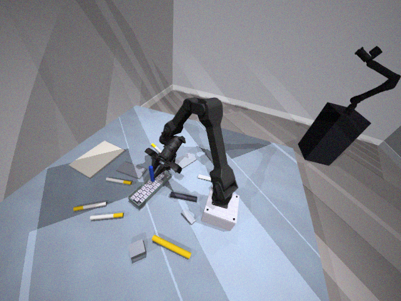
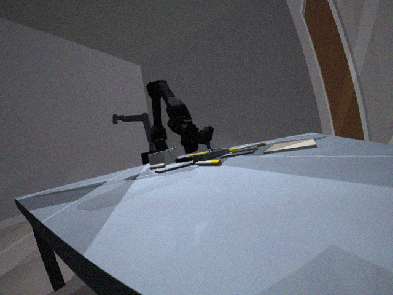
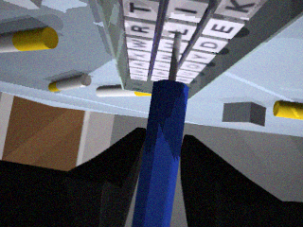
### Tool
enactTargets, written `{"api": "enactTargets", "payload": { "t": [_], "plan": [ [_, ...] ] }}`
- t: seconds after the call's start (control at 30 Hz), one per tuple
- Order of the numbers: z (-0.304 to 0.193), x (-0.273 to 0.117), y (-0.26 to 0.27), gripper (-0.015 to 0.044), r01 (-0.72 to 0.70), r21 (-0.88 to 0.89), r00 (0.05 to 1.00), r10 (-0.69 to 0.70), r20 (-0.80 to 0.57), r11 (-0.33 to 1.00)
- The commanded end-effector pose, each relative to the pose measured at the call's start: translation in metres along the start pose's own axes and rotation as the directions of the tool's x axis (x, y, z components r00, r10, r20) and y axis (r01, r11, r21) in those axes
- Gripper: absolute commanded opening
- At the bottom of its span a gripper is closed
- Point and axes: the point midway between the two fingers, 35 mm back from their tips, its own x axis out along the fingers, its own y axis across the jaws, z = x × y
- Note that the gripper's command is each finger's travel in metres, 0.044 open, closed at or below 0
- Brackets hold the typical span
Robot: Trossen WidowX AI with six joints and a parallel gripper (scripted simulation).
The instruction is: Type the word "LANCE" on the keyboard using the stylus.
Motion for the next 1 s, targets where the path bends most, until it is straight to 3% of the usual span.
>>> {"api": "enactTargets", "payload": {
  "t": [0.0, 0.4, 0.53, 0.6, 0.97],
  "plan": [
    [-0.012, -0.007, 0.001, 0.0081, -0.001, -0.006, 1.0, 0.001, -0.002, 1.0],
    [-0.026, -0.015, 0.0, 0.0084, -0.002, -0.014, 1.0, 0.002, 0.001, 1.0],
    [-0.026, -0.014, 0.001, 0.0038, -0.002, -0.014, 1.0, 0.002, 0.002, 1.0],
    [-0.028, -0.011, 0.002, 0.0, -0.002, -0.013, 1.0, 0.002, 0.003, 1.0],
    [-0.059, 0.031, 0.019, 0.0, -0.004, -0.008, 1.0, 0.004, -0.003, 1.0]
  ]
}}
